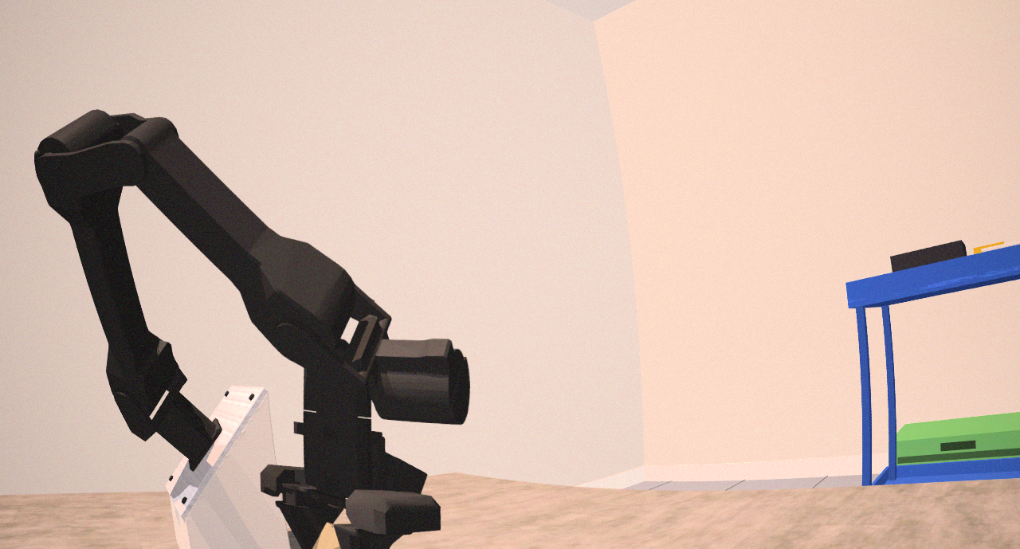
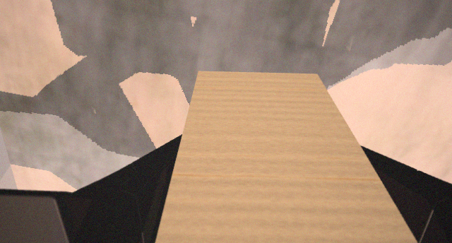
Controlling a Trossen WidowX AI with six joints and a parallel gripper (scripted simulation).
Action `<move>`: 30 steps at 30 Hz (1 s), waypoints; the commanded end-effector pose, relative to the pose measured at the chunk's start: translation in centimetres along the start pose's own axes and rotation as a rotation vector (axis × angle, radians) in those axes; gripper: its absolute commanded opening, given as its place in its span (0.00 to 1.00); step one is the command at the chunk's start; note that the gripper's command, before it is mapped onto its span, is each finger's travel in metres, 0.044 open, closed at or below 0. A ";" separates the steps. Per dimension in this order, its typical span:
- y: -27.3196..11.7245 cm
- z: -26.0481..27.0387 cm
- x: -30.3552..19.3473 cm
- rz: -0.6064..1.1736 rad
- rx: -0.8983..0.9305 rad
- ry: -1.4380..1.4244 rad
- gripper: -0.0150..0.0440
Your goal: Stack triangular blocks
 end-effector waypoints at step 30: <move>1.0 2.2 8.7 0.531 -0.143 0.004 0.65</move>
Point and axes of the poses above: the point midway between the two fingers, 35 mm back from their tips, its own y axis out along the fingers, its own z axis across the jaws, x = y × z, the point moved 10 cm from there along -y, back along the fingers, and after that the axes turned 14 degrees about y, right-handed, at the moved point
